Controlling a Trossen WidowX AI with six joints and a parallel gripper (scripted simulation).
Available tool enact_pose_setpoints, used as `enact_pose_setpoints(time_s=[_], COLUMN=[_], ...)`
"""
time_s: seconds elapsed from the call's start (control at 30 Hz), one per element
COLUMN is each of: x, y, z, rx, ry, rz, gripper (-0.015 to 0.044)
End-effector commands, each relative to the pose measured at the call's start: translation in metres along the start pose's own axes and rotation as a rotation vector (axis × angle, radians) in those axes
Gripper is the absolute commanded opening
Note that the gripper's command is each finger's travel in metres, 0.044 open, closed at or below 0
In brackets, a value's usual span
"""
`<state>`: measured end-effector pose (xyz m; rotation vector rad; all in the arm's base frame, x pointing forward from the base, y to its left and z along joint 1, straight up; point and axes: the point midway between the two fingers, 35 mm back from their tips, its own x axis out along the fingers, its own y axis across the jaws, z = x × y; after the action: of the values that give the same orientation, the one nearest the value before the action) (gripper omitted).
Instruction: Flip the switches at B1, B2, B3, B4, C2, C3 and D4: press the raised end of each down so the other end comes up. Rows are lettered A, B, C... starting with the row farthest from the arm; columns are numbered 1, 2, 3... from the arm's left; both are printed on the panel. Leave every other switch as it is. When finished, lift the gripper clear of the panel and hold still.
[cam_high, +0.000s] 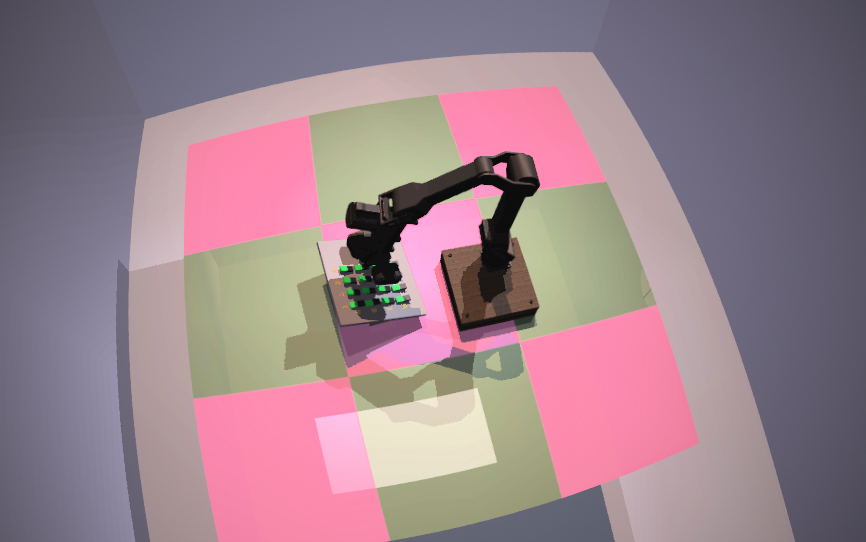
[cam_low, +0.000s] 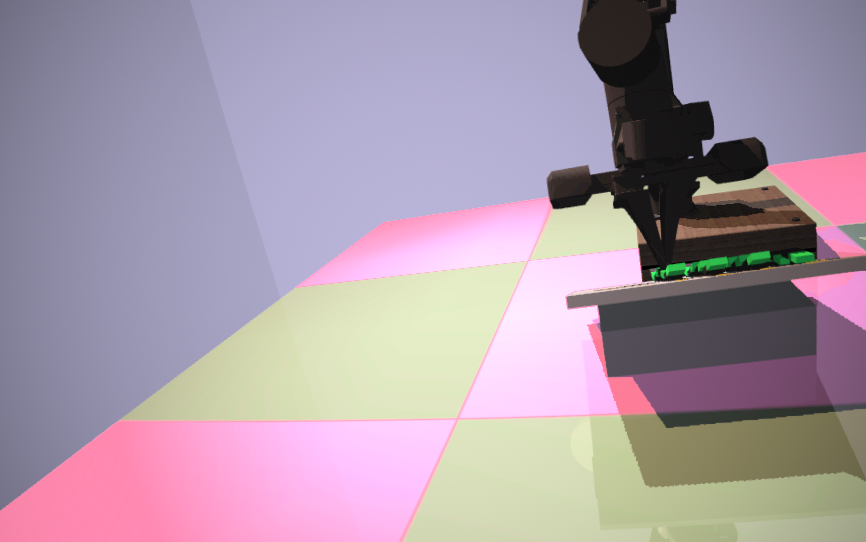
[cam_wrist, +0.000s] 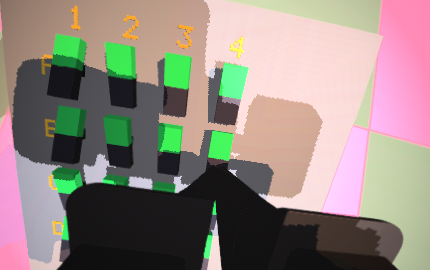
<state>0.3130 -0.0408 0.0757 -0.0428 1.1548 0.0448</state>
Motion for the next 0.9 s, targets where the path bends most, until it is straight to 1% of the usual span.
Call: enact_pose_setpoints(time_s=[0.0,0.43,0.5,0.6,0.63,0.8,0.87], x=[0.002,0.004,-0.008,-0.051,-0.059,-0.062,-0.062], y=[0.001,0.001,0.000,0.000,0.000,0.000,0.008], z=[0.000,0.000,0.002,0.003,0.003,0.002,0.001], rx=[0.004,0.004,0.001,0.003,0.004,0.004,0.004], ry=[0.002,0.002,0.005,0.025,0.028,0.030,0.031], rz=[0.004,0.004,0.001,0.003,0.004,0.004,0.004], gripper=[0.0000,0.0000,0.0000,0.0000,0.0000,0.0000,0.0000])
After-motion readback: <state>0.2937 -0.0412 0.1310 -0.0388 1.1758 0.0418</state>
